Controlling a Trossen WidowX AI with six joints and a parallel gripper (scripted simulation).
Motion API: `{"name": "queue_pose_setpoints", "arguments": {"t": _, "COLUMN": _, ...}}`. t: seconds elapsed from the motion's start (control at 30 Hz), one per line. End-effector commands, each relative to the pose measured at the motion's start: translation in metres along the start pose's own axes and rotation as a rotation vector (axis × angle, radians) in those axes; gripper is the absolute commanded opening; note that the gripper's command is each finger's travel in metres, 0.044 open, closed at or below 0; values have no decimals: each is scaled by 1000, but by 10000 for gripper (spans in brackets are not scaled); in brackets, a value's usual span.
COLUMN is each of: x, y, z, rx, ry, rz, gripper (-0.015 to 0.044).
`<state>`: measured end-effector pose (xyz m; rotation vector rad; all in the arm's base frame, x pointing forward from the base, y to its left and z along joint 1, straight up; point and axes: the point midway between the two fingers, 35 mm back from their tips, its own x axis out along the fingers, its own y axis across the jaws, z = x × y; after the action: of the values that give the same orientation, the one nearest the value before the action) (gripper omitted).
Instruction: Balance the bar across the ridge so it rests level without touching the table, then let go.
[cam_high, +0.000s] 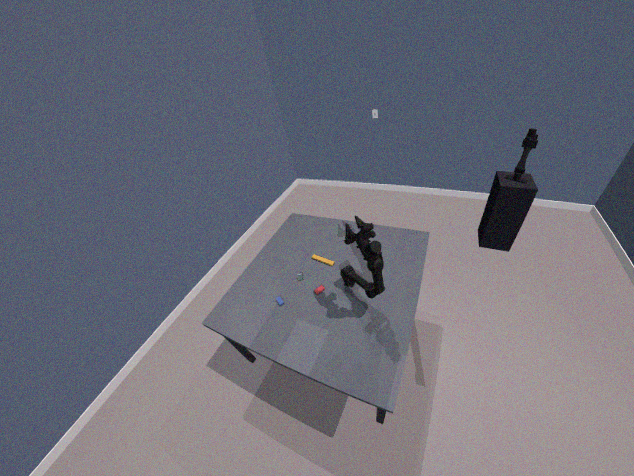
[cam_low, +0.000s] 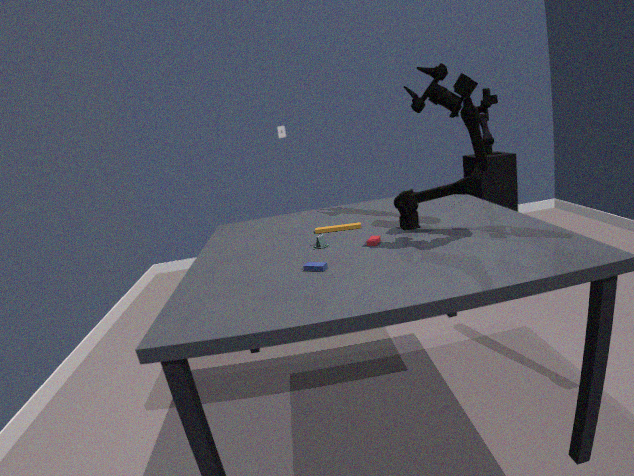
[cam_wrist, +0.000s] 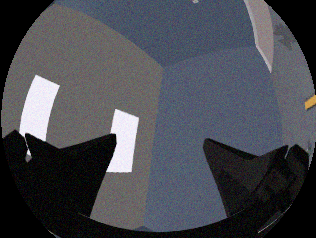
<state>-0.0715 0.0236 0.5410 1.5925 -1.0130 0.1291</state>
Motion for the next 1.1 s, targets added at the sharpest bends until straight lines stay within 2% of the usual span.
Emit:
{"name": "queue_pose_setpoints", "arguments": {"t": 0.0, "x": 1, "y": -1, "z": 0, "rx": -3, "ry": 0, "rz": -3, "gripper": 374}}
{"name": "queue_pose_setpoints", "arguments": {"t": 0.07, "x": 9, "y": -7, "z": 1, "rx": -30, "ry": -3, "rz": -31, "gripper": 321}}
{"name": "queue_pose_setpoints", "arguments": {"t": 0.1, "x": 15, "y": -11, "z": 1, "rx": -51, "ry": -5, "rz": -52, "gripper": 315}}
{"name": "queue_pose_setpoints", "arguments": {"t": 0.57, "x": 89, "y": -81, "z": 8, "rx": -349, "ry": 2, "rz": -335, "gripper": 315}}
{"name": "queue_pose_setpoints", "arguments": {"t": 1.07, "x": 146, "y": -173, "z": 22, "rx": -641, "ry": 85, "rz": -635, "gripper": 315}}
